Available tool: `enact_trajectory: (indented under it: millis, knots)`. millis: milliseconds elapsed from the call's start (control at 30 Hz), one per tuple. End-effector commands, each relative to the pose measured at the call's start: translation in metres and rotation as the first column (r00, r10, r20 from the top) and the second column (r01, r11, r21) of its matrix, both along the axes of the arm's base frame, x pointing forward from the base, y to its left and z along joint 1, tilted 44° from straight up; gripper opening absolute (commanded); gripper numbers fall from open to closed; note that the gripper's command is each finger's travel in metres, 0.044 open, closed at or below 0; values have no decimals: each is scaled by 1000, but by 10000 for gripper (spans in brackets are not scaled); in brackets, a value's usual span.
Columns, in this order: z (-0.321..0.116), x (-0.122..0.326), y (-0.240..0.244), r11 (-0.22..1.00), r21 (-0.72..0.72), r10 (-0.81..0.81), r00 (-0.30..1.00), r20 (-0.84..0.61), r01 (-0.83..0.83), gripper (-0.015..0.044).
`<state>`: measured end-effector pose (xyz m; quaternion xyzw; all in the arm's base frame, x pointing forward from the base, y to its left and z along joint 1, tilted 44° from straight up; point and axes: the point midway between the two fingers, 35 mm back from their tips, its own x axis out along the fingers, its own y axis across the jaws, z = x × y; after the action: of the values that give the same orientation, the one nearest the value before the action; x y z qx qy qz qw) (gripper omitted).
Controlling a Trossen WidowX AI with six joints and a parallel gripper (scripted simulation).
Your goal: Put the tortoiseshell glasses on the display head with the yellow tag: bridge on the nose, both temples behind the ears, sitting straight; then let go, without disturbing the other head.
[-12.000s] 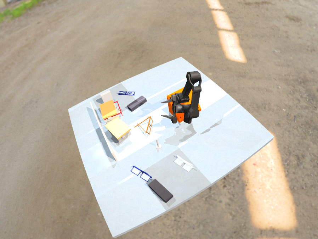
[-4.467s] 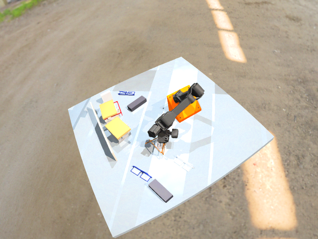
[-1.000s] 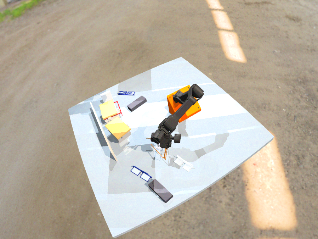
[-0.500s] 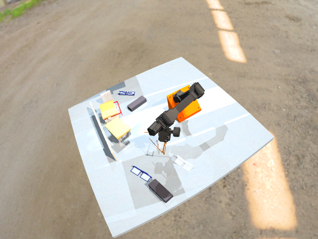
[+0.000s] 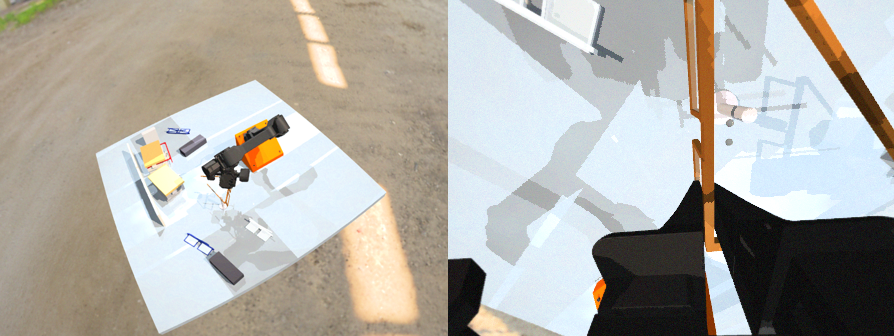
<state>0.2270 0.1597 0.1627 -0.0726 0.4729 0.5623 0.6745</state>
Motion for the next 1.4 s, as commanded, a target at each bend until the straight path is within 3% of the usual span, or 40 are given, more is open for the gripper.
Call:
enact_trajectory:
  millis: [0,633,1367]
  knots:
    - [-11,-6,-11,1000,6,2,1000,2,-2,0]
    - [-53,-11,30,1000,9,2,1000,2,-2,0]
    - [-54,-23,28,1000,9,2,1000,1,-2,0]
